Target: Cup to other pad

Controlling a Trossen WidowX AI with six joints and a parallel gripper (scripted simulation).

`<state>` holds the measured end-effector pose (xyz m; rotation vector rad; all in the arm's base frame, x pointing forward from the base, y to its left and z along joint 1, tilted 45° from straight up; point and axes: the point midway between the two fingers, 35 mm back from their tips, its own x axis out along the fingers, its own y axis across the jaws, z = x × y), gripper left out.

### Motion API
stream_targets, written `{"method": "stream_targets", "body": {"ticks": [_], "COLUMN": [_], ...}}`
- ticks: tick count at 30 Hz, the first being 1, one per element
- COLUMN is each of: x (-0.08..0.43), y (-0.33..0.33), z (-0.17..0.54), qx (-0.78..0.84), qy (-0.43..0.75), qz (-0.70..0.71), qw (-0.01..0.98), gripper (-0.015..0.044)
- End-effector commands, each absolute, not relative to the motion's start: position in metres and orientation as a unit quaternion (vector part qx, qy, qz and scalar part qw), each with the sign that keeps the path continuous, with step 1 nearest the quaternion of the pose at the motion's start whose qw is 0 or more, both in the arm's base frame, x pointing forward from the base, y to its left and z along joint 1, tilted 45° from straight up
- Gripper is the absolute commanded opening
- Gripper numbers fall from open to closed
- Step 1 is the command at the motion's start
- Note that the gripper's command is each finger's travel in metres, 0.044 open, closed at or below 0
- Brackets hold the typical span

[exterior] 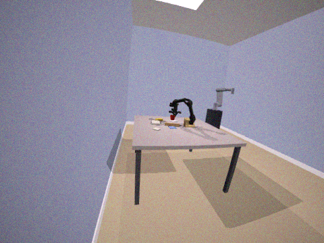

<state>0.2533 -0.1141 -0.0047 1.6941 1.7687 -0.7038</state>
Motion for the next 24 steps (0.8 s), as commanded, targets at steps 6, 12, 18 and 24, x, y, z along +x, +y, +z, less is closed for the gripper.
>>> {"method": "stream_targets", "body": {"ticks": [6, 12, 18, 24], "x": [0.253, 0.253, 0.253, 0.253], "y": [-0.109, -0.104, -0.098, -0.093], "z": [-0.014, -0.020, -0.026, -0.032], "qx": [0.634, 0.634, 0.634, 0.634], "qy": [0.667, 0.667, 0.667, 0.667], "qz": [-0.263, -0.263, -0.263, -0.263], "qw": [0.292, 0.292, 0.292, 0.292], "gripper": [0.0000, 0.0000, 0.0000, 0.0000]}}
